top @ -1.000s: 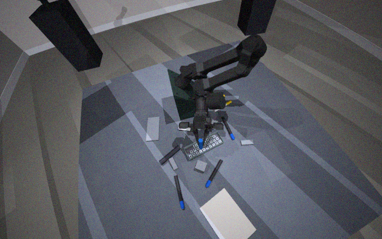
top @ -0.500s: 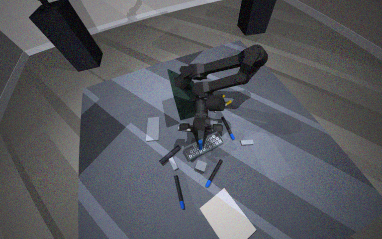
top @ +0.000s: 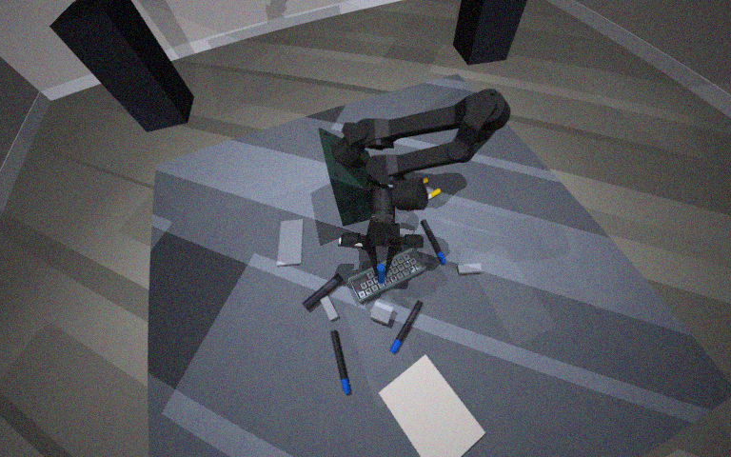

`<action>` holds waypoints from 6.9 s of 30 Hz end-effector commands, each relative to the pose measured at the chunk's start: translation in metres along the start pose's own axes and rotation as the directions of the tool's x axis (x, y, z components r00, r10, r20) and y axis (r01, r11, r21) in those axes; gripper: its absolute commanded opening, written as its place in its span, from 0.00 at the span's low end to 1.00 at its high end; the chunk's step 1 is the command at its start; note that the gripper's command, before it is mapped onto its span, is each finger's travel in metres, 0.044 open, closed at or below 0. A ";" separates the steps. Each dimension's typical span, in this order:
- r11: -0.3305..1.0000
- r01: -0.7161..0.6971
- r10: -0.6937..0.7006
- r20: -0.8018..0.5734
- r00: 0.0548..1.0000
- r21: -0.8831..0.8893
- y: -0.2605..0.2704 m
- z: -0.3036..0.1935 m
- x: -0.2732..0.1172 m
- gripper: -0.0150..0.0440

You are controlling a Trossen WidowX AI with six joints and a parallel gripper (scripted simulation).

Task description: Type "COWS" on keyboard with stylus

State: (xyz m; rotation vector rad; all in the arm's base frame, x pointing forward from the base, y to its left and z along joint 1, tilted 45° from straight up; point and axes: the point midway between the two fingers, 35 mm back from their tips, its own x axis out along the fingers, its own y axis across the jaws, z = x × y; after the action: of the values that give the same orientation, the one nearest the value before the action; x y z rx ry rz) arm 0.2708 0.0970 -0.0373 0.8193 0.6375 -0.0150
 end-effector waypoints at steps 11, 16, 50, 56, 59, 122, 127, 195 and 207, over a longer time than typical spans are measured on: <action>1.000 0.005 -0.005 -0.001 1.000 0.002 -0.001 -0.006 0.003 0.39; 1.000 0.005 -0.005 -0.001 1.000 0.002 -0.001 -0.008 0.004 0.39; 1.000 0.006 -0.006 -0.002 1.000 0.002 -0.001 -0.001 0.001 0.39; 1.000 0.006 -0.006 -0.001 1.000 0.002 -0.001 0.011 -0.005 0.39; 1.000 0.005 -0.005 -0.001 1.000 0.001 -0.001 0.016 -0.009 0.39; 1.000 0.002 -0.002 -0.001 1.000 0.005 0.049 -0.014 -0.073 0.25; 1.000 0.003 -0.003 -0.001 1.000 0.005 0.049 -0.019 -0.070 0.25; 1.000 0.004 -0.004 -0.002 1.000 0.005 0.048 -0.044 -0.057 0.39; 1.000 0.004 -0.004 -0.002 1.000 0.006 0.050 -0.028 -0.065 0.39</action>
State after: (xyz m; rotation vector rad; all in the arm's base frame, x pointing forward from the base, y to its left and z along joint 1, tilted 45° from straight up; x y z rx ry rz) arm 0.2155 0.1383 0.0134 0.8242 0.6414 -0.0235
